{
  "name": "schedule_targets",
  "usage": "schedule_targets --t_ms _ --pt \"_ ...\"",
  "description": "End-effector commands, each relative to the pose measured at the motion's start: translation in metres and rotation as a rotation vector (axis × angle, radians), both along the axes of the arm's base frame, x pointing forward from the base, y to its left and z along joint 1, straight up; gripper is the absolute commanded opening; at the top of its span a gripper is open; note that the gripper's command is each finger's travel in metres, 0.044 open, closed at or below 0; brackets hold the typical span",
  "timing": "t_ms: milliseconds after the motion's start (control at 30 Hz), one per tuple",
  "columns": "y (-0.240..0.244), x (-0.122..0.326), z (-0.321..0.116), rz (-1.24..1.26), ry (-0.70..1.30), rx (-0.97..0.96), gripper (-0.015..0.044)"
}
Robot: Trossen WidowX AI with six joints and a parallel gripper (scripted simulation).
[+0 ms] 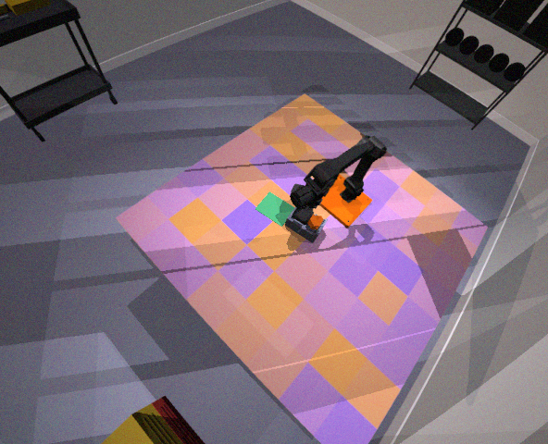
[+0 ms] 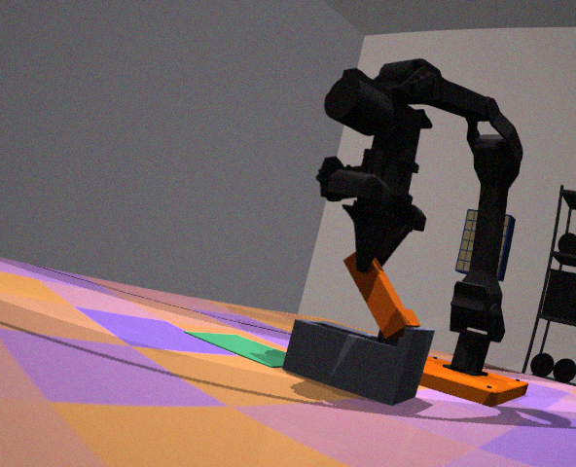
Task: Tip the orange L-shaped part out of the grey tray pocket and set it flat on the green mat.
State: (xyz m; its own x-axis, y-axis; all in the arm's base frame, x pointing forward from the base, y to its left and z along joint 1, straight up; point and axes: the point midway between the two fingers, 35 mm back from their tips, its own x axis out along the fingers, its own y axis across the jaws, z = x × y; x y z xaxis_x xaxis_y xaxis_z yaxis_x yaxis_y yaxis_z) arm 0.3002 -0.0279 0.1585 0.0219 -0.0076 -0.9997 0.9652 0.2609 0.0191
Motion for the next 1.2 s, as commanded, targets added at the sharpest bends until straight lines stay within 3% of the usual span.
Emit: schedule_targets --t_ms 0,567,1167 --pt "0.001 0.001 0.008 -0.003 -0.006 0.005 0.0000" --pt "-0.004 0.001 0.019 -0.003 -0.006 0.005 0.0000" --pt "-0.089 0.015 0.018 -0.003 -0.007 -0.003 0.0000"
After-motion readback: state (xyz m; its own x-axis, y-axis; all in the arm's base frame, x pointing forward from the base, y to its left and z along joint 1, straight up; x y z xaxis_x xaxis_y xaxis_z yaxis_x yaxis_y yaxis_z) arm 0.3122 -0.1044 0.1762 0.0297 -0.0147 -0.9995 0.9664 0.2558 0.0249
